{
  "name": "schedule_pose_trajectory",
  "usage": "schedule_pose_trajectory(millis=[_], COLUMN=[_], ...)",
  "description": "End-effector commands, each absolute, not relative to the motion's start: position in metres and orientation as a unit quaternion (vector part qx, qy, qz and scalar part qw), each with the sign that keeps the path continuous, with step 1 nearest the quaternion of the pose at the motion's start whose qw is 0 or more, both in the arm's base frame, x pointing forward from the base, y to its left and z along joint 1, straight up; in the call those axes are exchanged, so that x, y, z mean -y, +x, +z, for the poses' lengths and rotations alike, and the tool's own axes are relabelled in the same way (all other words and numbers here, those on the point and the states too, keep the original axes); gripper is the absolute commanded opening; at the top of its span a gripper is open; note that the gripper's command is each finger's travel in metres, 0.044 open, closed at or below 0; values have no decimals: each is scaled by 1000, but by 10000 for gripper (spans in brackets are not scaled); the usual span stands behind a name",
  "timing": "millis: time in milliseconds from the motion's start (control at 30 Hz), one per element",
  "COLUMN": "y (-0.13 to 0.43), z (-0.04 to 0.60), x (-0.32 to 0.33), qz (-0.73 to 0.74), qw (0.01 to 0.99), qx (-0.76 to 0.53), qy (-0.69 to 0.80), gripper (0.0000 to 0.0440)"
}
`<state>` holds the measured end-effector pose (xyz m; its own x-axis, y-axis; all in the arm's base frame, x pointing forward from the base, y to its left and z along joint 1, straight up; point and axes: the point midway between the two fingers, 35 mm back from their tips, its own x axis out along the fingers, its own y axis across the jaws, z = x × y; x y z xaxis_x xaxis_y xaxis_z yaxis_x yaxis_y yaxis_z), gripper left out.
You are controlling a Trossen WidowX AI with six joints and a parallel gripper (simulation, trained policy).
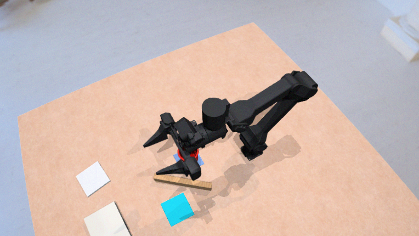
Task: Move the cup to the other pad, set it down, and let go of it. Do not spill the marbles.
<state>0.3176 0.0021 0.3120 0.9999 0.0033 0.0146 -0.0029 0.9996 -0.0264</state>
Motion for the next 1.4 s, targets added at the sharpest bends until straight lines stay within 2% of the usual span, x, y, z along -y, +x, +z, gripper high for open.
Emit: schedule_pose_trajectory(millis=[0, 333, 400, 767, 1367], y=[317, 313, 312, 309, 298], z=[311, 293, 289, 276, 258], x=[-2, -6, -8, -20, -36], qz=[1, -1, 0, 16, 21], qw=[1000, 999, 998, 988, 954], qx=[4, -49, -63, -144, -286], qy=[-11, 11, 15, 46, 82], gripper=[374, 111, 71, 52, 75])
